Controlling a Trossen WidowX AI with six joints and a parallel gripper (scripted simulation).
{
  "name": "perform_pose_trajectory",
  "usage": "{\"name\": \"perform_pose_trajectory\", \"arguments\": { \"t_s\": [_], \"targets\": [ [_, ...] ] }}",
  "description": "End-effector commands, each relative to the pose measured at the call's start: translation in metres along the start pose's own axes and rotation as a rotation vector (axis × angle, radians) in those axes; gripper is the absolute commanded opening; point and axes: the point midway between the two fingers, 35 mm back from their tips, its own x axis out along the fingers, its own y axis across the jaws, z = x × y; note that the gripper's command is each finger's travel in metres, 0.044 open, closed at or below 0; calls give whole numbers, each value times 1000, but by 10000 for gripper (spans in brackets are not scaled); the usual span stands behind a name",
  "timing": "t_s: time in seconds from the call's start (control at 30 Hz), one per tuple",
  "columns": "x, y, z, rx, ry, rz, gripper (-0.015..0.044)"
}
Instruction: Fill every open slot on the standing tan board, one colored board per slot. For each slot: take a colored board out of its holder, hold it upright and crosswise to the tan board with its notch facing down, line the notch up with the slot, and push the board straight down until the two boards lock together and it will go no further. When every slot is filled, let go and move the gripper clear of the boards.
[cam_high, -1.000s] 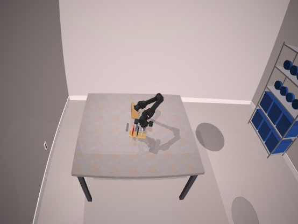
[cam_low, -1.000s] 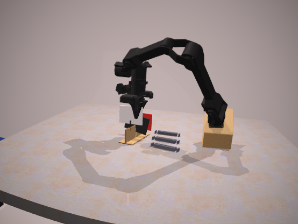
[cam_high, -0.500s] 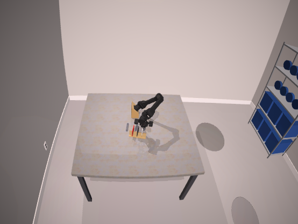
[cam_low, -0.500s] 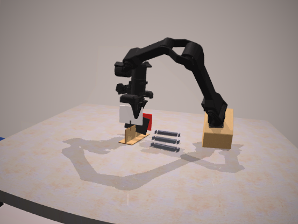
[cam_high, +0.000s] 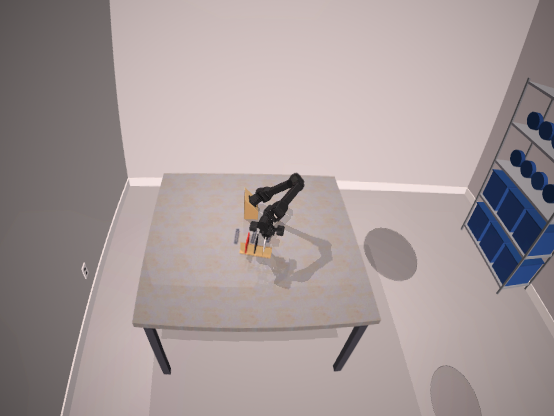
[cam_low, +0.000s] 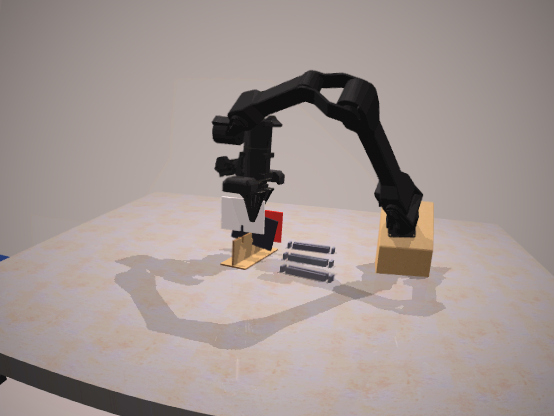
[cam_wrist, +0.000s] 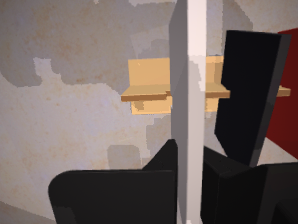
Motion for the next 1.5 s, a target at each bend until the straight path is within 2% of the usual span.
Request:
{"name": "perform_pose_trajectory", "arguments": {
  "t_s": [0.0, 1.47],
  "targets": [
    [3, 1, 0, 4, 2, 4, 0],
    [31, 1, 0, 3, 2, 5, 0]
  ]
}}
